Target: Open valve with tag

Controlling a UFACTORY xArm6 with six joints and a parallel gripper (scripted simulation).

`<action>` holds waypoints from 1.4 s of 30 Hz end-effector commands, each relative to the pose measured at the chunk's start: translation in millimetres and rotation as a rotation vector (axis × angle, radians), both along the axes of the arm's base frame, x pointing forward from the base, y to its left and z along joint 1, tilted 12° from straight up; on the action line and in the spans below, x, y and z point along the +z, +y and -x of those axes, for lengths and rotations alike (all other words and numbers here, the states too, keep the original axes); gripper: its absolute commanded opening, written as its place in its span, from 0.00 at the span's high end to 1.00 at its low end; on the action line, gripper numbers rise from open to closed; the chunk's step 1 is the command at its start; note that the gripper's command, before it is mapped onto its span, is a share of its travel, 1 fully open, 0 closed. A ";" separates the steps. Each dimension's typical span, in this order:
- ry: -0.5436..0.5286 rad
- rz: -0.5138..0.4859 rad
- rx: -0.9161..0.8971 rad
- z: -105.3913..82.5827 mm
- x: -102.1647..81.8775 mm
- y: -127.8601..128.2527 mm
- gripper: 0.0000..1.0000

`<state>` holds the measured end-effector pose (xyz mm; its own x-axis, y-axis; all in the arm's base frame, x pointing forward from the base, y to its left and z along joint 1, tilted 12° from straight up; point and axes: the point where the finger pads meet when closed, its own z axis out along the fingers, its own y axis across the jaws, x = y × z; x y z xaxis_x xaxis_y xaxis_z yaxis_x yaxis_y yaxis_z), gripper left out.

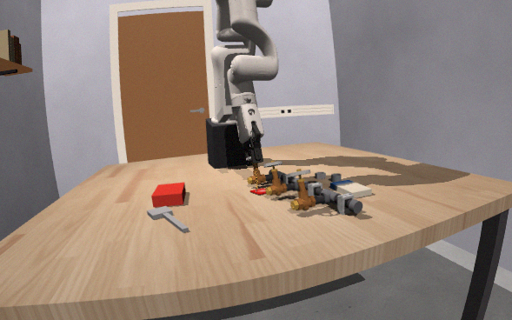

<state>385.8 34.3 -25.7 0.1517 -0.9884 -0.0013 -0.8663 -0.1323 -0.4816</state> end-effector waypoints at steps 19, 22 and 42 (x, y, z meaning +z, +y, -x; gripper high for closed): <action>-0.019 0.108 0.199 -0.7 0.6 0.1 1.00; -0.027 0.160 0.295 -0.8 0.6 0.1 1.00; -0.093 0.591 1.122 -0.8 0.6 0.1 1.00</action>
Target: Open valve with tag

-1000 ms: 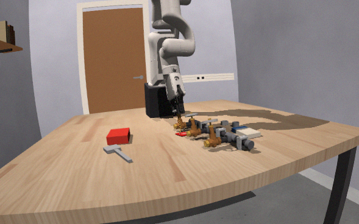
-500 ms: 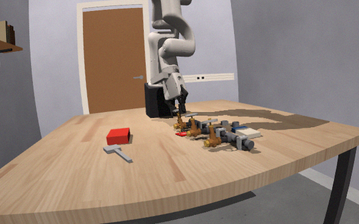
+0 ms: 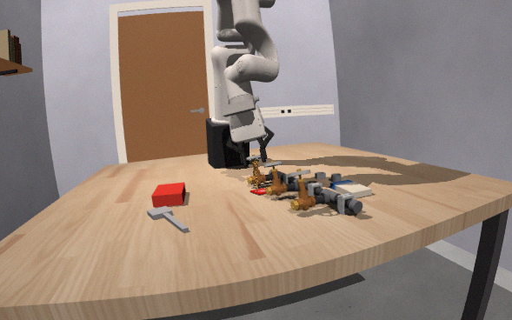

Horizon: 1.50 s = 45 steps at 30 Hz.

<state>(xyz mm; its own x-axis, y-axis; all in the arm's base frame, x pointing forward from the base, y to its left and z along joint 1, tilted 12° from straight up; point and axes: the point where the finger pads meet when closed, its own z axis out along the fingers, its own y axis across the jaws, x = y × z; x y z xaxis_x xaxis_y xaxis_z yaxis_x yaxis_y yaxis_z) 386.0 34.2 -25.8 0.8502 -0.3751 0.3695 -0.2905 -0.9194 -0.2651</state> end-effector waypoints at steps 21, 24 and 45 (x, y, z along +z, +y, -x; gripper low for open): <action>-0.121 0.561 1.102 -0.5 0.7 0.2 1.00; -0.140 0.632 1.224 -0.5 0.7 0.2 1.00; -0.212 0.905 1.680 -0.5 0.7 0.2 1.00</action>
